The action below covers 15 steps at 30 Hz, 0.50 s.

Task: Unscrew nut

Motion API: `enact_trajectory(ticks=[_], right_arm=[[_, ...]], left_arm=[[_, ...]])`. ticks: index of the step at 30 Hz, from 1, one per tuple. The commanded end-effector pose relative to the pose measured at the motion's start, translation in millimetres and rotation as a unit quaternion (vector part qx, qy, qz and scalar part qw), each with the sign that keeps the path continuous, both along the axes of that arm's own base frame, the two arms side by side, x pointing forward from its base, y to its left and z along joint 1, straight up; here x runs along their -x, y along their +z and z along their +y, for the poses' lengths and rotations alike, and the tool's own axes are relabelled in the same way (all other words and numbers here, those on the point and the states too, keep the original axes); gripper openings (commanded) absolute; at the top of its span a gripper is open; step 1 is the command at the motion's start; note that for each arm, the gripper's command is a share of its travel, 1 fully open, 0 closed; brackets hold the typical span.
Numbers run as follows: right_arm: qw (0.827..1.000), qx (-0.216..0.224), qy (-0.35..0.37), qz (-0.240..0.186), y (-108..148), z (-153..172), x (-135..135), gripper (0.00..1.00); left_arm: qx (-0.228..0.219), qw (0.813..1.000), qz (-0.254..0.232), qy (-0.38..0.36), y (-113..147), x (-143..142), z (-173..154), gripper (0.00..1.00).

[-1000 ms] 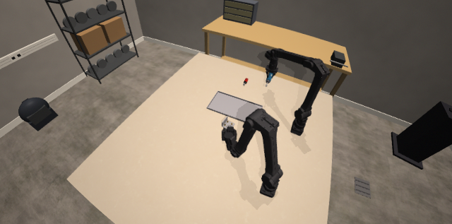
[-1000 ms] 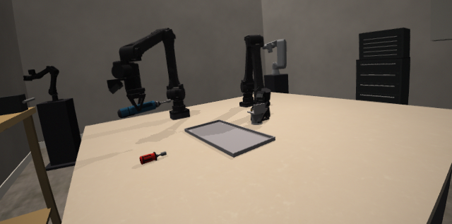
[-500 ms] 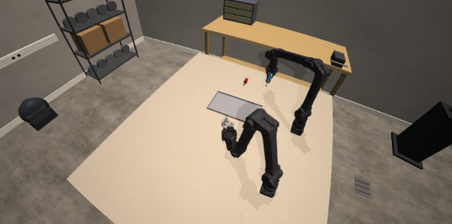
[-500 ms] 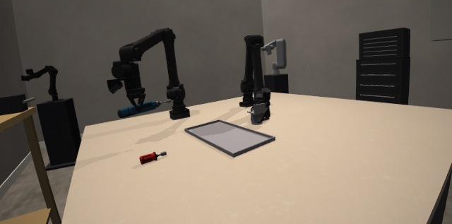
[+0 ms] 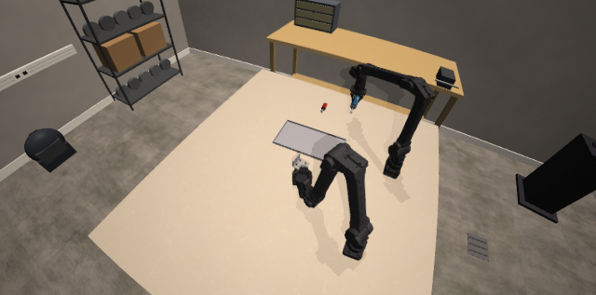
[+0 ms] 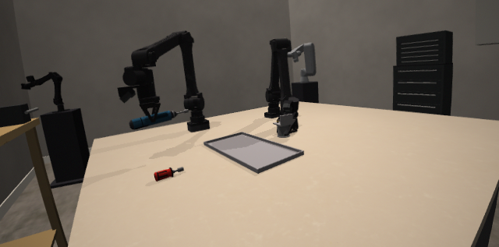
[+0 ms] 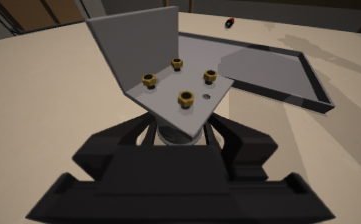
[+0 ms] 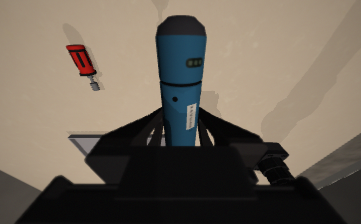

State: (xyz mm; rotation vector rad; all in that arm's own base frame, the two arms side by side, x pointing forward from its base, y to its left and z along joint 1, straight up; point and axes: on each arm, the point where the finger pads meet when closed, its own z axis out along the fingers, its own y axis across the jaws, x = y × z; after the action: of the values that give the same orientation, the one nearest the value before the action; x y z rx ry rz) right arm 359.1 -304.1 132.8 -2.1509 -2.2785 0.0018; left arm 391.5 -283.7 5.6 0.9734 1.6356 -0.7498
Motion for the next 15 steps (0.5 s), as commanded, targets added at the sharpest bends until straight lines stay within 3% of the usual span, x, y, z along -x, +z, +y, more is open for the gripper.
enact_trajectory(ticks=[1,6,10,12,15], right_arm=[[0.998,0.034,-0.003,-0.043,48.4,-17.2,-21.6,0.42],[0.998,0.041,-0.003,-0.052,44.8,-20.8,-25.8,0.42],[0.999,0.029,-0.003,-0.038,18.7,-21.8,-27.1,0.42],[1.000,0.016,-0.003,-0.021,-1.2,-9.7,-12.7,0.42],[0.999,0.025,-0.003,-0.032,5.0,-13.0,-16.6,0.42]], left_arm=[[0.011,1.000,-0.019,-0.006,13.9,0.1,-7.3,0.59],[0.011,1.000,-0.019,-0.006,13.9,0.1,-7.3,0.59],[0.011,1.000,-0.019,-0.006,13.9,0.1,-7.3,0.59],[0.011,1.000,-0.019,-0.006,13.9,0.1,-7.3,0.59],[0.011,1.000,-0.019,-0.006,13.9,0.1,-7.3,0.59]])
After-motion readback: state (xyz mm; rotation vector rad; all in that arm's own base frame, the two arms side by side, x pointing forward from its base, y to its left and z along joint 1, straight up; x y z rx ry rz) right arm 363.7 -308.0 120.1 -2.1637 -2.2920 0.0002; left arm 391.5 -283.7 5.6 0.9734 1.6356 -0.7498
